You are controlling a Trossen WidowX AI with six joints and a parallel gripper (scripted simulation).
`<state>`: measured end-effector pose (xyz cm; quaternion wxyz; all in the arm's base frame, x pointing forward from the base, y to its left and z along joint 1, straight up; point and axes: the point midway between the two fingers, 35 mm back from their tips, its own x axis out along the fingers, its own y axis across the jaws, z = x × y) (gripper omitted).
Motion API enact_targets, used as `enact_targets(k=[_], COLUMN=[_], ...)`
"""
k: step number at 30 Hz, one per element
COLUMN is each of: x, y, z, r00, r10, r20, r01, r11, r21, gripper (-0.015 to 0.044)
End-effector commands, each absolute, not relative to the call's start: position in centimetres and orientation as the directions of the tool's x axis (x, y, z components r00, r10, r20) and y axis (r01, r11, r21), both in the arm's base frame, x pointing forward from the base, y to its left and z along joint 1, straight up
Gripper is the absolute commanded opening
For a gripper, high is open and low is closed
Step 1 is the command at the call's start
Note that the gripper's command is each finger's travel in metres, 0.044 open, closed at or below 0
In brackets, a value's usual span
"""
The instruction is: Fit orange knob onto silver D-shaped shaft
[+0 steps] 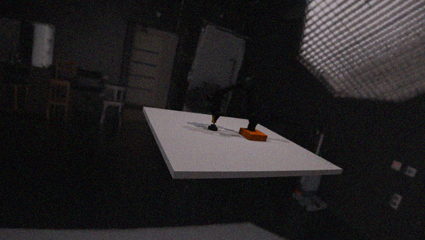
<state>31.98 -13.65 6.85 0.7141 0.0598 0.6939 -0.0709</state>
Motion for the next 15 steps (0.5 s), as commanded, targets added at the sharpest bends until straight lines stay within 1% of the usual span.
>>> enact_targets(k=[1, 15], x=[32.28, 32.14], y=[-13.77, -13.72], z=[6.88, 6.6], r00=[0.03, 0.03], r10=[-0.022, -0.022], r20=[-0.999, -0.999], r01=[0.139, 0.139], r11=[0.99, 0.99], r21=[-0.017, -0.017], gripper=[0.0, 0.0])
